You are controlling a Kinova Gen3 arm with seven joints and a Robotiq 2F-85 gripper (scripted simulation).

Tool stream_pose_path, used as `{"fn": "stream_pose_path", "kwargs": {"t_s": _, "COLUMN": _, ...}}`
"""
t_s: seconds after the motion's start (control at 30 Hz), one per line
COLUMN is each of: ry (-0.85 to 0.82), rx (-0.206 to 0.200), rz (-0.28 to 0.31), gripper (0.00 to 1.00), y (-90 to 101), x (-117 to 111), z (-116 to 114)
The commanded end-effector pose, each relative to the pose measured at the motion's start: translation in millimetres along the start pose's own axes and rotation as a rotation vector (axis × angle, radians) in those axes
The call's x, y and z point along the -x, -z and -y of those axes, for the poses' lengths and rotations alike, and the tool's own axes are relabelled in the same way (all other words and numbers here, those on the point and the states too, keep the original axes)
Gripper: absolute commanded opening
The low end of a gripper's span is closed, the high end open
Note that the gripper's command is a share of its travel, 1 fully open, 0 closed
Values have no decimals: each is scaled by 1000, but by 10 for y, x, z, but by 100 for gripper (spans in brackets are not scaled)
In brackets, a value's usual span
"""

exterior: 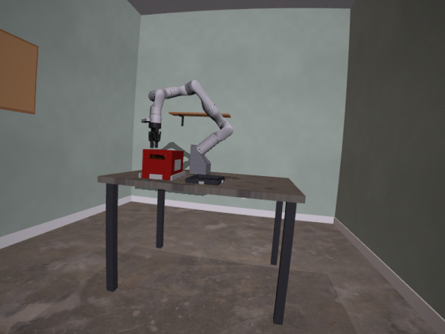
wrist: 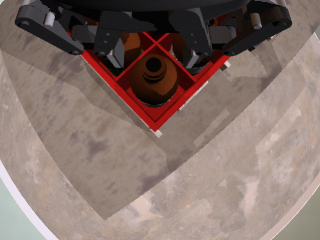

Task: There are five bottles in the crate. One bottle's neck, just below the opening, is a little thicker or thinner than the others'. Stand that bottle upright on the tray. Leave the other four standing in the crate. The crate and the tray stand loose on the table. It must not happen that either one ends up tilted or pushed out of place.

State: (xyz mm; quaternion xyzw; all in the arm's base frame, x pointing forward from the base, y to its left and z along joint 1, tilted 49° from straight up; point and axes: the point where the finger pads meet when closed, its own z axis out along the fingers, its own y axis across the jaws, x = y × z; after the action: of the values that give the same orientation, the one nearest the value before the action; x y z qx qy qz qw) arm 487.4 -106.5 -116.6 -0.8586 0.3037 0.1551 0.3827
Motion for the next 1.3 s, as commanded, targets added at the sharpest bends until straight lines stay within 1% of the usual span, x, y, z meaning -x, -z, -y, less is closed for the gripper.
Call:
{"fn": "stream_pose_path", "kwargs": {"t_s": 0.0, "ry": 0, "rx": 0, "rz": -3, "gripper": 64, "y": 14, "x": -6, "z": 0}}
{"fn": "stream_pose_path", "kwargs": {"t_s": 0.8, "ry": 0, "rx": 0, "rz": -3, "gripper": 64, "y": 8, "x": -6, "z": 0}}
{"fn": "stream_pose_path", "kwargs": {"t_s": 1.27, "ry": 0, "rx": 0, "rz": -3, "gripper": 64, "y": -62, "x": -6, "z": 0}}
